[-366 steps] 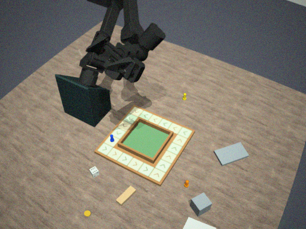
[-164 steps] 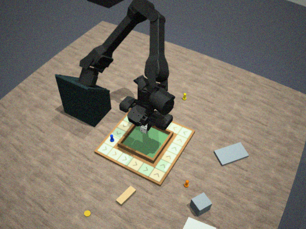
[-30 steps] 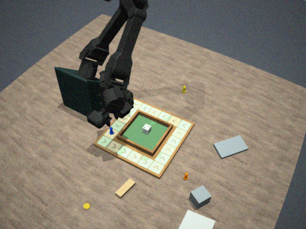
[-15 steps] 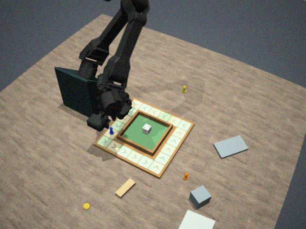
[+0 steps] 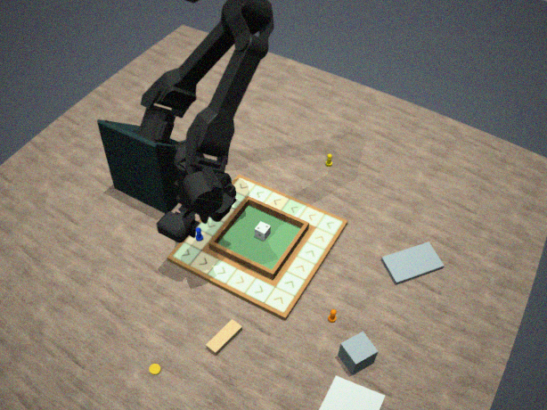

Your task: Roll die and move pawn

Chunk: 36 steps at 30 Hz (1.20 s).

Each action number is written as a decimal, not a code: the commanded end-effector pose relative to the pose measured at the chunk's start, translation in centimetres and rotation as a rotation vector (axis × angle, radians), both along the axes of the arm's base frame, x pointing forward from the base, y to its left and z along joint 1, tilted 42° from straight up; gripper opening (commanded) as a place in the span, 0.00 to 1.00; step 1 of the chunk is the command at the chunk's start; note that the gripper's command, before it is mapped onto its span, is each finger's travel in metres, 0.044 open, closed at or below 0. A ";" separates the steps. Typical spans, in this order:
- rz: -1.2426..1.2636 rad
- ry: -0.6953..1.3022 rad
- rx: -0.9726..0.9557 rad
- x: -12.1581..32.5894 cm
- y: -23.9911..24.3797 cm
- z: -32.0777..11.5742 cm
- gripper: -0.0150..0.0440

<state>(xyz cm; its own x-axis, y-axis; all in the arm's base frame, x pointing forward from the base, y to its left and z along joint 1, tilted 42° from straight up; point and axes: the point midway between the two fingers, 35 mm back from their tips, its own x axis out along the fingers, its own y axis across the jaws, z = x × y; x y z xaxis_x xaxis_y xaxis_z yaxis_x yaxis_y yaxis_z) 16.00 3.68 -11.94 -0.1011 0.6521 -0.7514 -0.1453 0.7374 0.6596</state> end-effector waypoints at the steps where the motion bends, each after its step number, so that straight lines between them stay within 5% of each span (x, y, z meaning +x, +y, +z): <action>1: -0.002 0.006 0.006 -0.3 0.7 -0.5 0.59; 13: -0.001 0.007 0.008 -0.6 1.8 -1.7 0.59; 19: -0.001 0.007 0.008 -0.6 1.8 -1.7 0.33; 36: -0.005 0.004 -0.004 0.6 -0.7 0.3 0.25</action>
<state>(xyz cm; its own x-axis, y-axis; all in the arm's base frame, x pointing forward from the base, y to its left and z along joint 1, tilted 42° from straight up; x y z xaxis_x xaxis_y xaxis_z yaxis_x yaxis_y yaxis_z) 15.83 4.32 -12.63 -0.1060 0.6574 -0.7461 -0.1318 0.7344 0.6658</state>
